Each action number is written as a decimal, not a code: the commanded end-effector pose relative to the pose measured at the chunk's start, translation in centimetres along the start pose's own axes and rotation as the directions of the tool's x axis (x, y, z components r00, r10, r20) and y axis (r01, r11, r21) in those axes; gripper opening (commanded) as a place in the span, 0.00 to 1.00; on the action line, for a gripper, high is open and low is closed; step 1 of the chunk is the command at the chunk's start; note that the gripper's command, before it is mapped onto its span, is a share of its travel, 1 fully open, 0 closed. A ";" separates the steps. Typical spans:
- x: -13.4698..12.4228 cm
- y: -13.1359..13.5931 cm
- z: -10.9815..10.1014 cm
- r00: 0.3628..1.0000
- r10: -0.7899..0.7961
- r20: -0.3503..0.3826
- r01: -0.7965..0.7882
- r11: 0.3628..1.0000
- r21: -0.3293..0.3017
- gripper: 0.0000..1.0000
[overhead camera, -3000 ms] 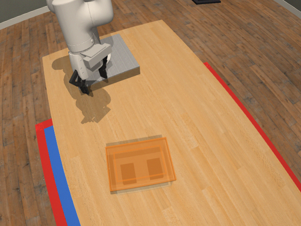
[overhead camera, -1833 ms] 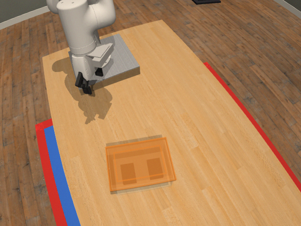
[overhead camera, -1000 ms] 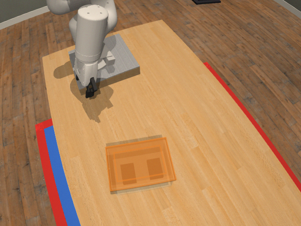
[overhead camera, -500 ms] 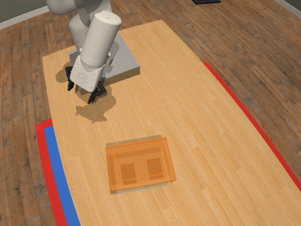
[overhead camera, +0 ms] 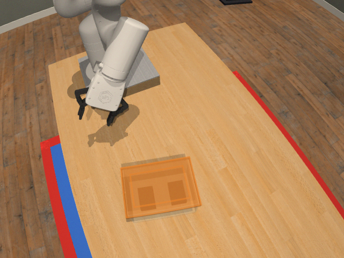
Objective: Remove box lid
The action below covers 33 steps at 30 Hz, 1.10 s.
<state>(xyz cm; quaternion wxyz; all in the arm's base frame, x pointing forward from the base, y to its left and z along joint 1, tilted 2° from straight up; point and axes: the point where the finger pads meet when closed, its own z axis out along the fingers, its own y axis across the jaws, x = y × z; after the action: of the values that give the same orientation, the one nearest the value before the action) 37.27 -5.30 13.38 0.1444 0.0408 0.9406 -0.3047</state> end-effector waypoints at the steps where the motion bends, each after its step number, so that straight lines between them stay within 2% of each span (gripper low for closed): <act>1: -2.4 1.4 0.2 0.964 -0.233 0.130 0.233 0.972 0.020 1.00; 3: -2.4 1.4 0.2 0.964 -0.233 0.130 0.233 0.972 0.020 1.00; 4: -3.4 2.2 0.1 0.927 -0.328 0.180 0.327 0.944 0.038 1.00; 6: -3.4 2.2 0.1 0.927 -0.328 0.180 0.327 0.944 0.038 1.00; 7: -4.3 3.2 0.0 0.881 -0.415 0.227 0.413 0.909 0.059 1.00; 8: -4.3 3.2 0.0 0.881 -0.415 0.227 0.413 0.909 0.059 1.00; 9: -5.2 4.2 -0.2 0.827 -0.493 0.270 0.489 0.868 0.084 1.00; 12: -5.2 4.2 -0.2 0.827 -0.493 0.270 0.489 0.868 0.084 1.00; 13: -6.0 5.3 -0.5 0.768 -0.561 0.310 0.556 0.823 0.111 1.00; 14: -6.0 5.3 -0.5 0.768 -0.561 0.310 0.556 0.823 0.111 1.00; 15: -6.7 6.4 -0.8 0.705 -0.620 0.345 0.614 0.777 0.140 1.00; 16: -6.7 6.4 -0.8 0.705 -0.620 0.345 0.614 0.777 0.140 1.00; 17: -7.3 7.5 -1.1 0.640 -0.669 0.377 0.663 0.730 0.169 1.00; 18: -7.3 7.5 -1.1 0.640 -0.669 0.377 0.663 0.730 0.169 1.00; 19: -7.8 8.6 -1.5 0.576 -0.710 0.405 0.703 0.683 0.199 1.00; 20: -7.8 8.6 -1.5 0.576 -0.710 0.405 0.703 0.683 0.199 1.00; 21: -8.2 9.7 -1.8 0.513 -0.744 0.429 0.735 0.638 0.227 1.00; 22: -8.2 9.7 -1.8 0.513 -0.744 0.429 0.735 0.638 0.227 1.00; 23: -8.5 10.7 -2.2 0.453 -0.770 0.449 0.761 0.597 0.255 1.00; 24: -8.5 10.7 -2.2 0.453 -0.770 0.449 0.761 0.597 0.255 1.00; 25: -8.8 11.6 -2.5 0.397 -0.791 0.466 0.781 0.558 0.281 1.00; 26: -8.8 11.6 -2.5 0.397 -0.791 0.466 0.781 0.558 0.281 1.00; 27: -9.0 12.5 -2.9 0.346 -0.806 0.480 0.796 0.523 0.304 1.00; 29: -9.0 12.5 -2.9 0.346 -0.806 0.480 0.796 0.523 0.304 1.00; 33: -9.3 15.1 -3.9 0.196 -0.836 0.513 0.825 0.423 0.375 1.00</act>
<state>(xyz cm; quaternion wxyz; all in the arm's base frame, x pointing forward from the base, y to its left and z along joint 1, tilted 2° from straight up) 47.04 7.06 11.18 0.2476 -0.5217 0.7418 -0.3410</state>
